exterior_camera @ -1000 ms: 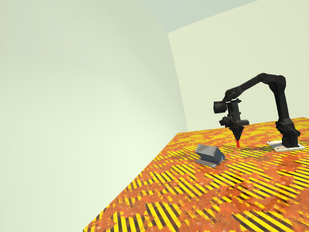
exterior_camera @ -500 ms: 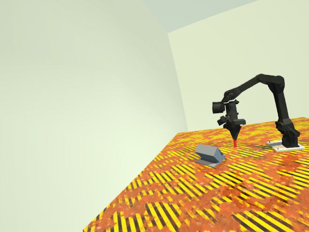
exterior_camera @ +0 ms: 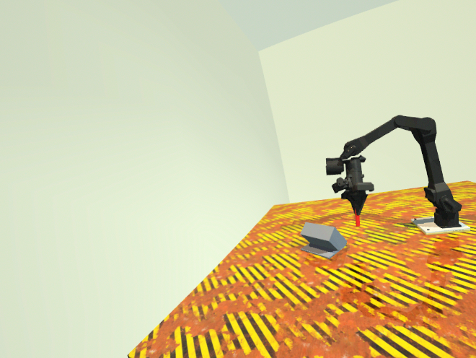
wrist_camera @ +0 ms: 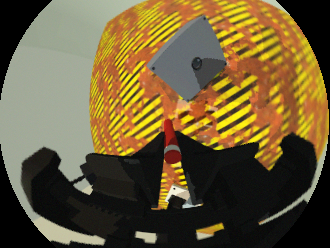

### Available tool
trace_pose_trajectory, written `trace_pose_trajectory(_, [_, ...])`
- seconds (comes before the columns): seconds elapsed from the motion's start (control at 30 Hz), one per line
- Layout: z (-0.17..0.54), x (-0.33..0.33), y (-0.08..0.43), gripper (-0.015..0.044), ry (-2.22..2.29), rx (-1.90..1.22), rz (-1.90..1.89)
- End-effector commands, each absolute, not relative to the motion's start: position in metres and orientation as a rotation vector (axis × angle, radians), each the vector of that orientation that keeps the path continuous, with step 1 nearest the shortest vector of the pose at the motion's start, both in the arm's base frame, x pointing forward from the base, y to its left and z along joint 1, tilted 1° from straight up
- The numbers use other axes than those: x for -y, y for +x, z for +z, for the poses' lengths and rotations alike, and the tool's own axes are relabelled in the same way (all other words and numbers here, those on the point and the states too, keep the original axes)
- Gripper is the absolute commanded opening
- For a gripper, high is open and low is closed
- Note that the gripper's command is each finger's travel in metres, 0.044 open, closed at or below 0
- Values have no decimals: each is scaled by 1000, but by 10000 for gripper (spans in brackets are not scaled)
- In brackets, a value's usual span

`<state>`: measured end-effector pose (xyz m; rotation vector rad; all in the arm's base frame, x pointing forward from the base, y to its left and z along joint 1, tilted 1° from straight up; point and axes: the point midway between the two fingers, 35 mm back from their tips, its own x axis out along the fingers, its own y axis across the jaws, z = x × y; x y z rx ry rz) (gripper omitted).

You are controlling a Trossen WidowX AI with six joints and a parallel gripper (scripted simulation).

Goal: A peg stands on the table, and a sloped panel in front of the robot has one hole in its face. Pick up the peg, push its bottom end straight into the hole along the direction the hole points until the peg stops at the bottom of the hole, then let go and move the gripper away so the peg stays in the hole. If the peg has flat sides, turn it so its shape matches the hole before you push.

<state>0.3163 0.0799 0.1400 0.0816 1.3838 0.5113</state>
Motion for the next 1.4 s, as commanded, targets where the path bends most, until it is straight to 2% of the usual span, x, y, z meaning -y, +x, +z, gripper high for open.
trace_pose_trajectory(0.0, [140, -76, 321, 0, 100, -1363, 528])
trace_pose_trajectory(1.37, [147, -35, 351, 0, 231, -1167, 620])
